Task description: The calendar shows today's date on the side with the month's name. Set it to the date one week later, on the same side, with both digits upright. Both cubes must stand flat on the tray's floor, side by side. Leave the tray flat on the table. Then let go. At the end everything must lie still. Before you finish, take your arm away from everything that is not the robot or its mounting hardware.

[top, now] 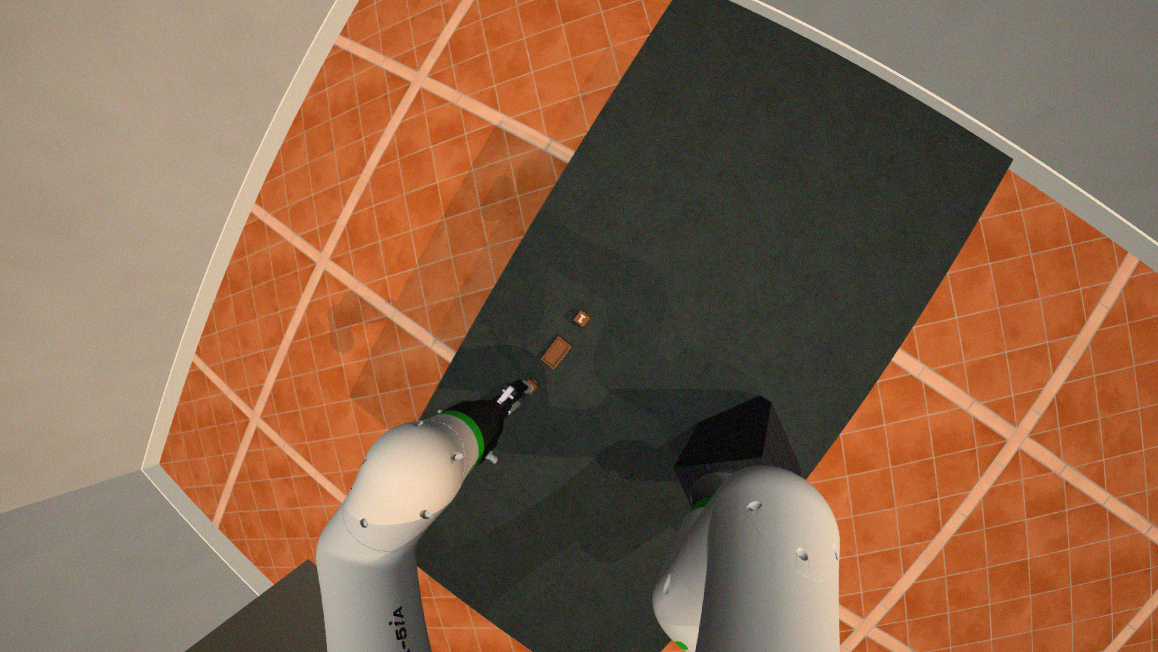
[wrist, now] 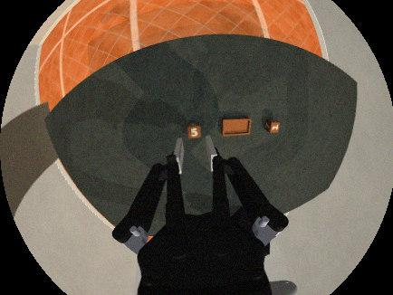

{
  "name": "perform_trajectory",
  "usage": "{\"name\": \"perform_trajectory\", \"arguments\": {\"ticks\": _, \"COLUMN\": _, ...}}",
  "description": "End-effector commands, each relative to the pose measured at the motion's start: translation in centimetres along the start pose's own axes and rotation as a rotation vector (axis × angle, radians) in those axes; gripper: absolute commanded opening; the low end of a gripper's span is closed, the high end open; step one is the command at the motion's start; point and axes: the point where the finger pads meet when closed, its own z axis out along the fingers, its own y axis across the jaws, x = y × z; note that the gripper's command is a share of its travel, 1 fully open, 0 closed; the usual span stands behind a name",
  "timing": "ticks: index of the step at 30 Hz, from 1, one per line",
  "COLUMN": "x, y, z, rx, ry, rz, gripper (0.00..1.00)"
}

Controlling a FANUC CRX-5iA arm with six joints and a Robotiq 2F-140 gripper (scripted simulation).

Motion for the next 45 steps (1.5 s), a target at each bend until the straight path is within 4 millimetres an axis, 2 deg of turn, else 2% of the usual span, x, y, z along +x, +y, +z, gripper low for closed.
{"name": "perform_trajectory", "arguments": {"ticks": 1, "x": 0.0, "y": 0.0, "z": 0.1, "rx": 0.0, "ry": 0.0, "rz": 0.0, "gripper": 0.28}}
{"name": "perform_trajectory", "arguments": {"ticks": 30, "x": 0.0, "y": 0.1, "z": 3.9, "rx": 0.0, "ry": 0.0, "rz": 0.0, "gripper": 0.28}}
{"name": "perform_trajectory", "arguments": {"ticks": 45, "x": 0.0, "y": 0.1, "z": 4.9, "rx": 0.0, "ry": 0.0, "rz": 0.0, "gripper": 0.28}}
